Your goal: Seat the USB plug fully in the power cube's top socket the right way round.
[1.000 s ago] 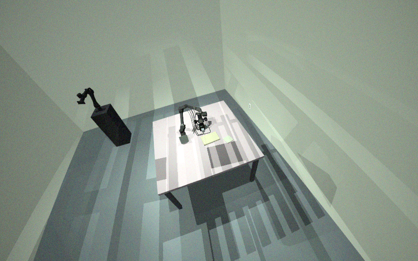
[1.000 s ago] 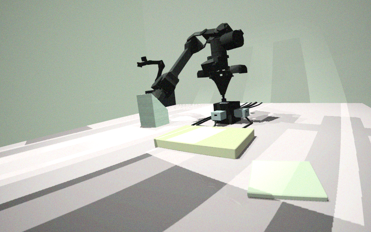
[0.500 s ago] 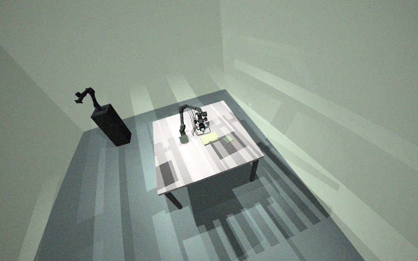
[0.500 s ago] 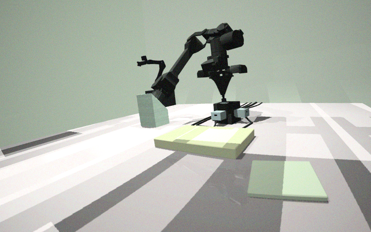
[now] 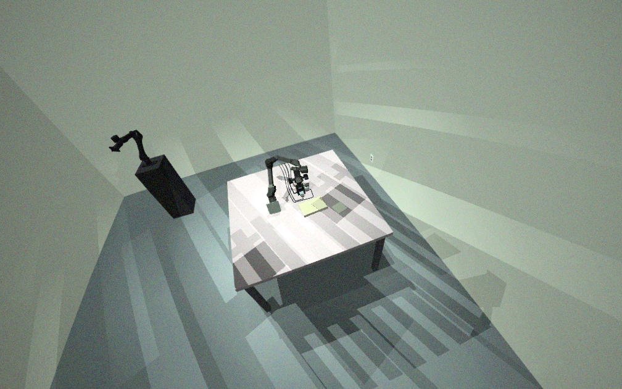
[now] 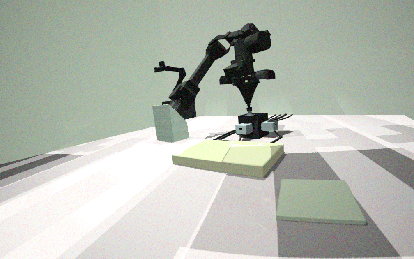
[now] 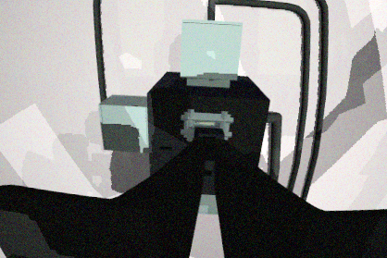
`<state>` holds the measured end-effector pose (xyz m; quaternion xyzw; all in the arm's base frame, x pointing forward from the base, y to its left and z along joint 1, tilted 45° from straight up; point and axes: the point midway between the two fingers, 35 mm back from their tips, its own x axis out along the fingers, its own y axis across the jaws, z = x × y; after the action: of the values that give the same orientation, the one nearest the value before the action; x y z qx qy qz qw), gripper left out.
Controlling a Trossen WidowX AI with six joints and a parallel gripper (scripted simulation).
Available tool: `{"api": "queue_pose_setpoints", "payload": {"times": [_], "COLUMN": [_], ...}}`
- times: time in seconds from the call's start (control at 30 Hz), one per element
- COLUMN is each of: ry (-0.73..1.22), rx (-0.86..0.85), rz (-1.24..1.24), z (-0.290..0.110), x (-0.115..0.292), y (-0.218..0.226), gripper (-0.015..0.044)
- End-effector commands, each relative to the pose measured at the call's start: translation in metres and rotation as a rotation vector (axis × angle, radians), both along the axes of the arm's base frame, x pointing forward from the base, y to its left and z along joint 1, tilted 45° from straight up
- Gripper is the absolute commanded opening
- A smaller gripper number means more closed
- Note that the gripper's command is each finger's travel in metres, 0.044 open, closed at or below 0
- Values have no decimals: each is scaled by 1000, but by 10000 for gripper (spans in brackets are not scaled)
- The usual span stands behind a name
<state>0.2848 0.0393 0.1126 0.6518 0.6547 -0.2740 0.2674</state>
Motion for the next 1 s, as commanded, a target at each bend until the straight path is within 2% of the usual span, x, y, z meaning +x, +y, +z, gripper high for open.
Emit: {"api": "queue_pose_setpoints", "payload": {"times": [0.0,0.97], "ry": [-6,-8], "rx": [-4,-3], "rz": [1,5], "z": [3,14], "x": [2,1], "y": [-3,-15], "gripper": [0,0]}}
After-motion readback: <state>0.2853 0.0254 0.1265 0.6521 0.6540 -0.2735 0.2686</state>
